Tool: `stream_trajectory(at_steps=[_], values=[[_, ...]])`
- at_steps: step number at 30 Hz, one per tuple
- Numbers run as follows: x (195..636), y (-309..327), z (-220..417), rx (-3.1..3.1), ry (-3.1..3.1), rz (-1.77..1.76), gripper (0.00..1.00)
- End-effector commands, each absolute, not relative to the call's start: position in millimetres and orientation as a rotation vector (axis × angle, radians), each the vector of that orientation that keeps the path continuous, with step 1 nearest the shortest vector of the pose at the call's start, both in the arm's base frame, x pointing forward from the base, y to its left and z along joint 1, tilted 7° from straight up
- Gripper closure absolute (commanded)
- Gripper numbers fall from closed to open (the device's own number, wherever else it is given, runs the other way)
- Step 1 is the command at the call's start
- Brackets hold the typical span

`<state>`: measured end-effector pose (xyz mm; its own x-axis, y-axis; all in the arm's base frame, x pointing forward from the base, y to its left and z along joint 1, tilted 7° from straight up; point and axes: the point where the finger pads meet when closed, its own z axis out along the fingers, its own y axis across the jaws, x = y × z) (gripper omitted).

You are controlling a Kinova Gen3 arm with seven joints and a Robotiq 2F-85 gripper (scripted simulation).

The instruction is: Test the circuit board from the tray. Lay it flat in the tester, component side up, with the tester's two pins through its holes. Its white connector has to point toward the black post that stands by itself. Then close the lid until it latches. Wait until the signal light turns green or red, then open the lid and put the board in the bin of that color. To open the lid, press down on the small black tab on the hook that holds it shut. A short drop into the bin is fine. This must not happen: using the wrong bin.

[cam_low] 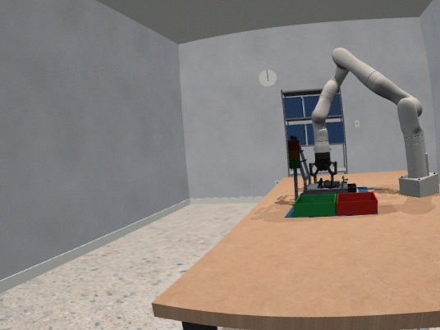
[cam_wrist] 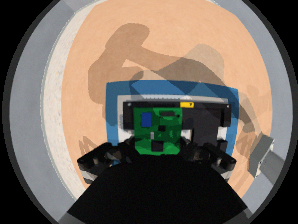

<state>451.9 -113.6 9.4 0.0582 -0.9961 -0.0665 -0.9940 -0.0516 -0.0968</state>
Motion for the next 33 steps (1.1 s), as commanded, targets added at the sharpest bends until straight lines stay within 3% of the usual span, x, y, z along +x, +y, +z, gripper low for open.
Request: stream_trajectory(at_steps=[1,33], values=[[453,-114,11,-2.196,2.08,-0.032,0.23],[446,-119,80,-2.196,2.08,-0.032,0.23]])
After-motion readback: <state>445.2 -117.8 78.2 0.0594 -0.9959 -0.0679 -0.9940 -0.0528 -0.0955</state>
